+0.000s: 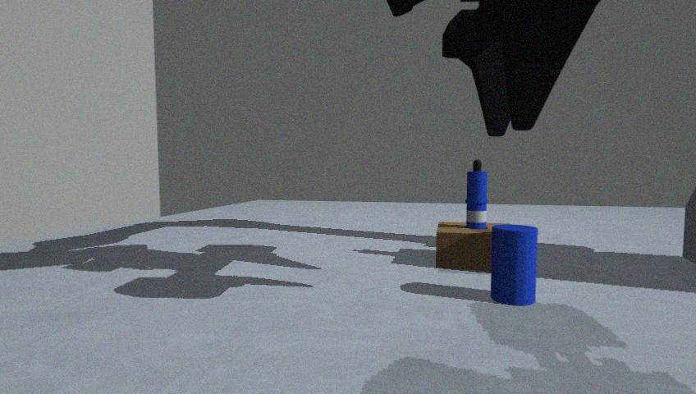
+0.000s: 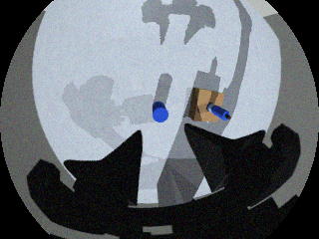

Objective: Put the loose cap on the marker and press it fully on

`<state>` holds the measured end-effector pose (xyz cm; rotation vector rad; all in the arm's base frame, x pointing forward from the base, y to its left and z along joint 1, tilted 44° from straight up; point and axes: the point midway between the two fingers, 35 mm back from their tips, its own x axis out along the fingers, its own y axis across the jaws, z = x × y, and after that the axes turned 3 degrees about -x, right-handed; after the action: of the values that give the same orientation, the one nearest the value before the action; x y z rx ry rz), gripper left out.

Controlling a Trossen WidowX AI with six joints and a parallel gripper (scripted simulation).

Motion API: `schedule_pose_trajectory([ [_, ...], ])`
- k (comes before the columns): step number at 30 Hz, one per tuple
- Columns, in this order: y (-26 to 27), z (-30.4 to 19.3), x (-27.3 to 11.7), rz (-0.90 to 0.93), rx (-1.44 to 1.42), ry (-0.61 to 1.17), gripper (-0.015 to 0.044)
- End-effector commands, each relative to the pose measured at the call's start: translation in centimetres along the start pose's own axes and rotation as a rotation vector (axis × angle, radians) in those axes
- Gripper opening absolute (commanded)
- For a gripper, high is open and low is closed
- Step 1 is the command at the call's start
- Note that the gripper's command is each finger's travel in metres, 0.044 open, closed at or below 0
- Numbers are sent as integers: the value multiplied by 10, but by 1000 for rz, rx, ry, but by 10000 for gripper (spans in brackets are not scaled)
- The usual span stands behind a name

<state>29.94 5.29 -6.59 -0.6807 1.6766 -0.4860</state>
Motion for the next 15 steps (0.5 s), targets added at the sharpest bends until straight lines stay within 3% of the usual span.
schedule_pose_trajectory([
  [1,-1,-4,23,1,2,10,247],
  [15,-3,-6,51,0,2,10,247],
])
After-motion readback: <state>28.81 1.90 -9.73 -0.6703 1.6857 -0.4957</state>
